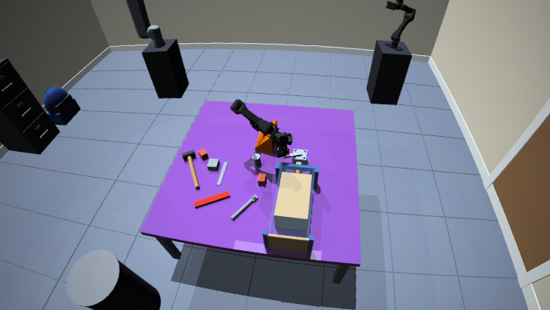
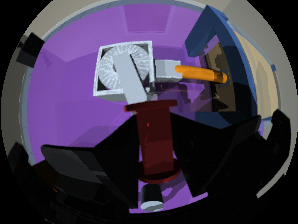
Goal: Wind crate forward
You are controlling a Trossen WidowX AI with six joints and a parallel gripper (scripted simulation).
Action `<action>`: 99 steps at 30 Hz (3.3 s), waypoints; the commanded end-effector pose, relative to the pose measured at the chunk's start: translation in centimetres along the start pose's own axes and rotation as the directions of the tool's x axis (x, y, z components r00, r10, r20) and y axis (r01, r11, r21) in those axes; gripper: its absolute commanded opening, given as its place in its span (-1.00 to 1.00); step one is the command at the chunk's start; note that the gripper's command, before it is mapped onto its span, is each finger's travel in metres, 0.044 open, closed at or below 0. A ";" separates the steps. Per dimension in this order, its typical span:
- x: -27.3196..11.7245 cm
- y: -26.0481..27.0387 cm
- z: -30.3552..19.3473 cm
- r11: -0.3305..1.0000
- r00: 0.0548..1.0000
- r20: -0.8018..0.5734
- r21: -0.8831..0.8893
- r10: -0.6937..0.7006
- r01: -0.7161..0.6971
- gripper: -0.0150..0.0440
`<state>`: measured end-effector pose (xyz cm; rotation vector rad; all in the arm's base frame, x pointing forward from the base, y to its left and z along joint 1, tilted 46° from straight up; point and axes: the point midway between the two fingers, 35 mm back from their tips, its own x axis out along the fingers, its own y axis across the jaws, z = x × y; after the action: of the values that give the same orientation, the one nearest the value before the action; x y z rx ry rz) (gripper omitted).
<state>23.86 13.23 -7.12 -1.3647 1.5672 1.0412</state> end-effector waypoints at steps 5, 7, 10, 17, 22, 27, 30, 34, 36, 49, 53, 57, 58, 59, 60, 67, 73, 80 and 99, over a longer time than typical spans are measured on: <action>0.5 -2.6 0.9 0.999 0.999 0.009 0.013 -0.042 0.042 -0.49; 0.6 -2.9 1.1 0.999 0.999 0.009 0.013 -0.042 0.042 -0.49; 0.7 -3.3 1.4 0.999 0.999 0.009 0.013 -0.042 0.042 -0.49; 1.0 -4.1 2.1 0.999 0.999 0.009 0.013 -0.043 0.043 -0.49; 1.2 -4.7 2.6 0.999 0.999 0.010 0.013 -0.043 0.043 -0.49; 1.4 -5.2 3.2 0.999 0.999 0.010 0.013 -0.044 0.043 -0.49; 1.6 -5.5 3.6 0.999 0.999 0.010 0.013 -0.044 0.044 -0.49; 1.8 -5.8 4.1 0.999 0.999 0.011 0.014 -0.044 0.044 -0.49; 1.9 -6.0 4.4 0.999 0.999 0.011 0.014 -0.044 0.044 -0.49; 2.6 -6.7 6.1 0.999 0.999 0.012 0.014 -0.045 0.045 -0.49; 2.9 -6.8 6.7 0.999 0.999 0.013 0.014 -0.045 0.045 -0.49; 3.1 -6.9 7.3 0.999 0.999 0.013 0.014 -0.046 0.045 -0.49; 3.2 -7.0 7.5 0.999 0.999 0.013 0.014 -0.046 0.045 -0.49; 3.2 -7.0 7.6 0.999 0.999 0.014 0.014 -0.046 0.045 -0.49; 3.3 -7.0 7.8 0.999 0.999 0.014 0.014 -0.046 0.046 -0.49; 3.7 -7.0 8.8 0.999 0.999 0.015 0.014 -0.046 0.046 -0.49; 4.1 -7.0 9.7 0.999 0.999 0.015 0.014 -0.046 0.046 -0.49; 4.6 -6.7 10.7 0.999 0.999 0.016 0.014 -0.046 0.046 -0.49; 5.4 -5.9 12.7 0.999 0.999 0.018 0.014 -0.046 0.046 -0.49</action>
<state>30.75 20.95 -15.53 -1.3905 1.5453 0.9673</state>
